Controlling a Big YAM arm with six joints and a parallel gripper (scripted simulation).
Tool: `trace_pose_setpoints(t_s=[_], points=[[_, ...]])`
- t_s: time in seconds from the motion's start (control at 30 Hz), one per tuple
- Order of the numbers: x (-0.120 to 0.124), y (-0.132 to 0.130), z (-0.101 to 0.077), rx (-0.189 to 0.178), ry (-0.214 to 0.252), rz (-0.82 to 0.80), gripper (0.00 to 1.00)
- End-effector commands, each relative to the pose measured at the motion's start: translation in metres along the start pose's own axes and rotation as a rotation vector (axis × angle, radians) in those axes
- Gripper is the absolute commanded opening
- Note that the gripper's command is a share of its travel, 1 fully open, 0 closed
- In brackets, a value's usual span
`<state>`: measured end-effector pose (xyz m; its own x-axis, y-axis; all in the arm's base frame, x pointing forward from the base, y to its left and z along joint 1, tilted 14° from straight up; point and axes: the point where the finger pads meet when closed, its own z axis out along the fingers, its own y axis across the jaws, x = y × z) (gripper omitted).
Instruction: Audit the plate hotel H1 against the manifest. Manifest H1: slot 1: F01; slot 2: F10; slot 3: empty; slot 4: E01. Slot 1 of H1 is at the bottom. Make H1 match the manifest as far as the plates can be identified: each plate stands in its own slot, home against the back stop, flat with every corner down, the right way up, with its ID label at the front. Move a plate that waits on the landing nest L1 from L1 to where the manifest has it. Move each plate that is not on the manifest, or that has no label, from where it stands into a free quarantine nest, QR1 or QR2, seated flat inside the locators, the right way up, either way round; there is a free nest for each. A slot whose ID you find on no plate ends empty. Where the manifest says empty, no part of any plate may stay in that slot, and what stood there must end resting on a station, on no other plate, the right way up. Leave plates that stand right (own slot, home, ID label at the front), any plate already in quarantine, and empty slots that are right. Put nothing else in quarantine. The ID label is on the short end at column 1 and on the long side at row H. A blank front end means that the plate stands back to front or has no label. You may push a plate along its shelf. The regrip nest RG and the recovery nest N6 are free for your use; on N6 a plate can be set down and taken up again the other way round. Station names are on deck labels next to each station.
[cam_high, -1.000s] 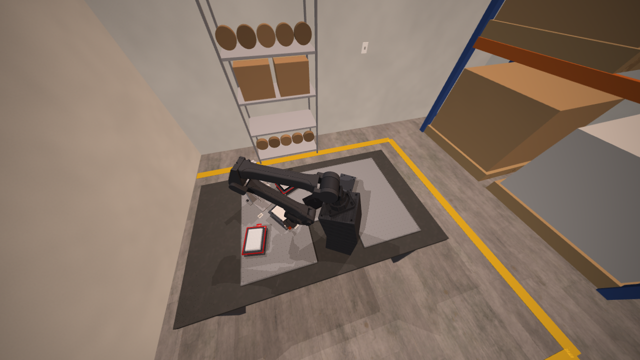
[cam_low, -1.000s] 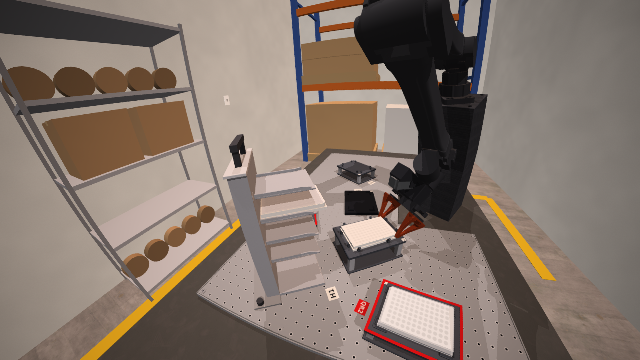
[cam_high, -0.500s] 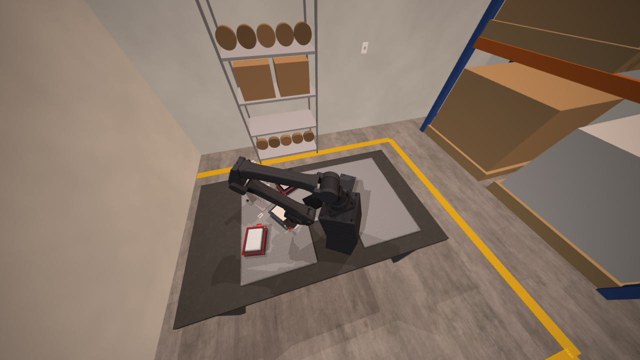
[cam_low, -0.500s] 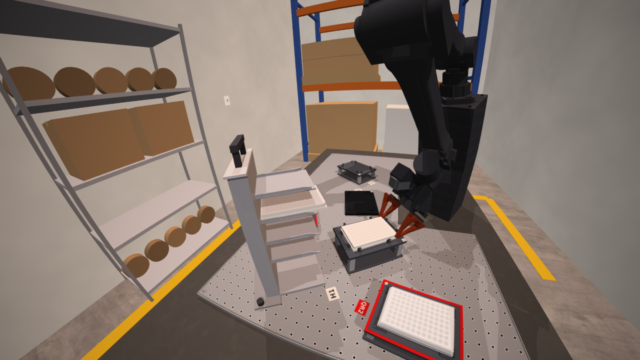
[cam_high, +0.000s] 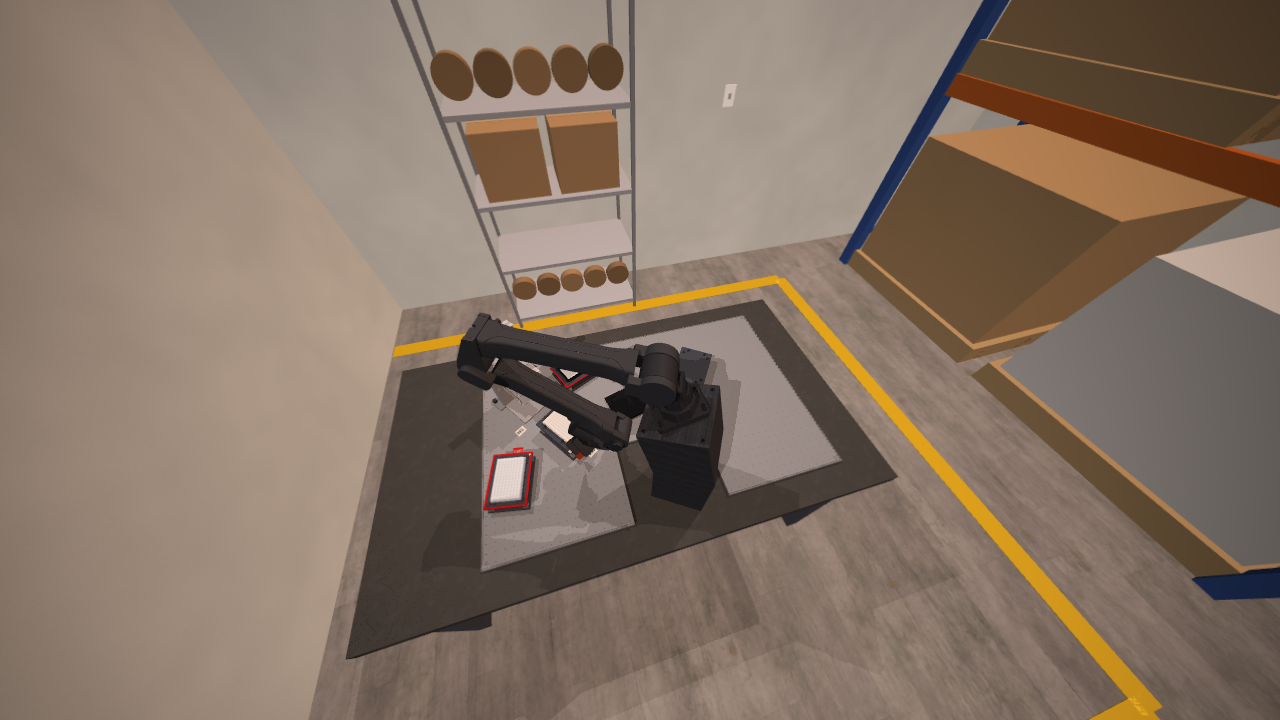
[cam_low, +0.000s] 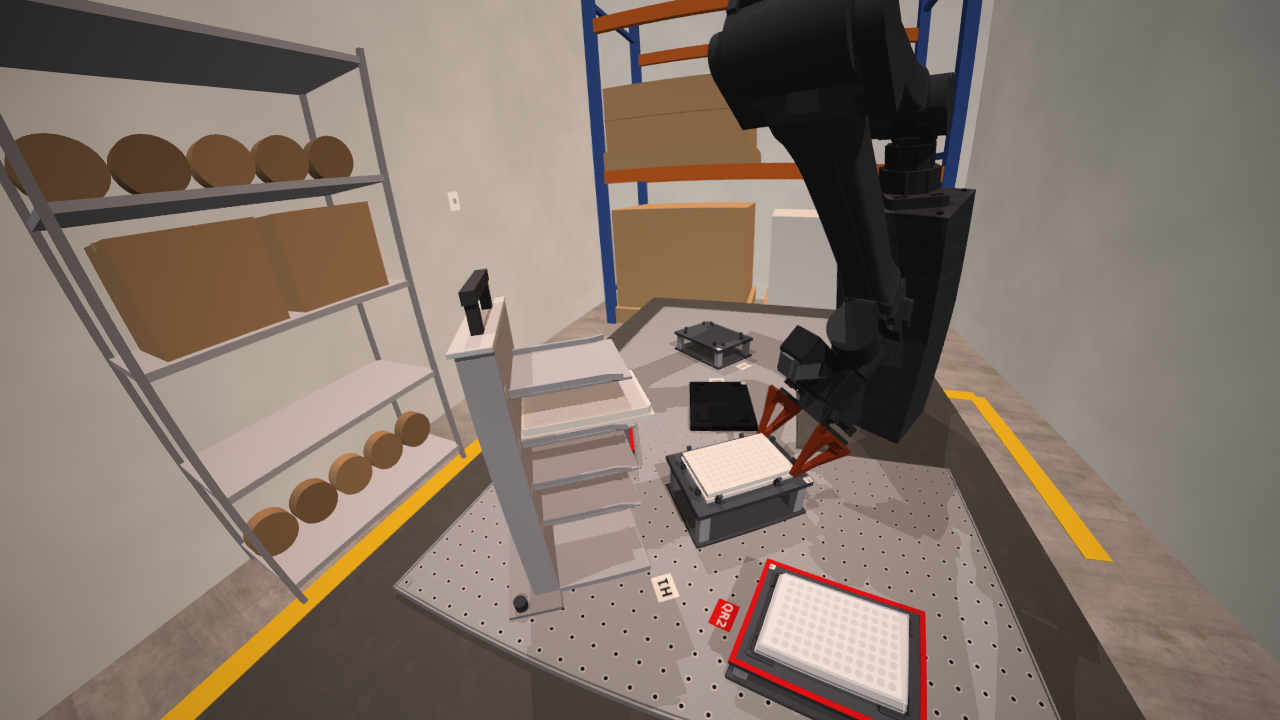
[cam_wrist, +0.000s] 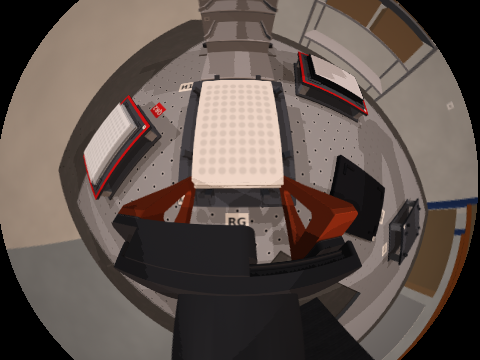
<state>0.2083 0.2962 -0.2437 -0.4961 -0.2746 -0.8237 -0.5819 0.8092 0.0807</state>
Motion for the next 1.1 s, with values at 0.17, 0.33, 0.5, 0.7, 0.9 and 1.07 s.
trace_pose_setpoints(t_s=[0.17,0.33,0.5,0.7,0.9,1.07], points=[[0.006,-0.009,0.005,0.029,0.0,-0.01,0.86],[0.004,-0.009,0.003,0.029,0.0,-0.011,0.86],[-0.002,-0.011,-0.007,0.031,0.007,-0.014,0.86],[-0.008,-0.01,-0.015,0.03,0.009,-0.016,0.86],[-0.013,-0.009,-0.02,0.027,0.01,-0.016,0.86],[-0.017,-0.008,-0.025,0.024,0.01,-0.013,0.86]])
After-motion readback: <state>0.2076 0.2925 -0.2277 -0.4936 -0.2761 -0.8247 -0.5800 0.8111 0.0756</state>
